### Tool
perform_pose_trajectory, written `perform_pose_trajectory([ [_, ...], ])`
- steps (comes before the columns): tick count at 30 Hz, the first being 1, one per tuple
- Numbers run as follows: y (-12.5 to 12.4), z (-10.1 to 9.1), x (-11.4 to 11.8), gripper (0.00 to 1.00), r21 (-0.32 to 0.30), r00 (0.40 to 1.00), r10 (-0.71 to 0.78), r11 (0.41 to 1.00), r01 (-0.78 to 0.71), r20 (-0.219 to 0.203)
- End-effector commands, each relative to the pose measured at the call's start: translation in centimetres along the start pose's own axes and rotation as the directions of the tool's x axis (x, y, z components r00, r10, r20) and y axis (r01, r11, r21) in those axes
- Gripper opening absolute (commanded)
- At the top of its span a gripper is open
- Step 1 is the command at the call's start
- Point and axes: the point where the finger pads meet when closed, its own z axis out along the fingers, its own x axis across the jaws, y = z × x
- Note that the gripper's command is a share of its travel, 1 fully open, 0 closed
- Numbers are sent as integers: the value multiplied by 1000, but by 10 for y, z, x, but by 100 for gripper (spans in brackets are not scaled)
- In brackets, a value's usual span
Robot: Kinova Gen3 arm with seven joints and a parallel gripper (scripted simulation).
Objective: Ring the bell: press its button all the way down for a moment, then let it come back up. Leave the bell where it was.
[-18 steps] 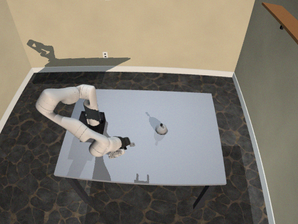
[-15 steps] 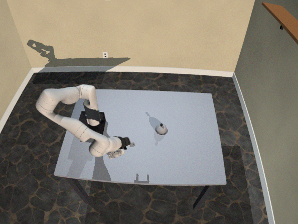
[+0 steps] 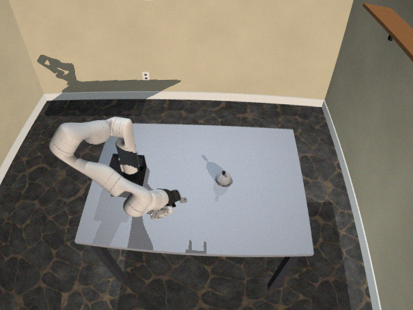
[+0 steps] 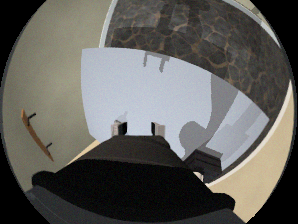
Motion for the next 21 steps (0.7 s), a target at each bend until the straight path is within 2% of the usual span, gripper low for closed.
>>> perform_pose_trajectory([
  [1, 0, 0, -1, 100, 1, 1000, -1, 1000, 1, -1],
  [7, 0, 5, -4, 100, -1, 1000, -20, 1000, 20, -24],
  [10, 0, 14, -8, 100, -4, 997, -47, 999, 47, -57],
  [14, 1, 31, -18, 100, -13, 986, -108, 994, 107, -125],
  [16, 1, 31, -18, 100, -13, 986, -108, 994, 107, -125],
  [21, 4, 60, -36, 100, -33, 945, -223, 975, 222, -240],
])
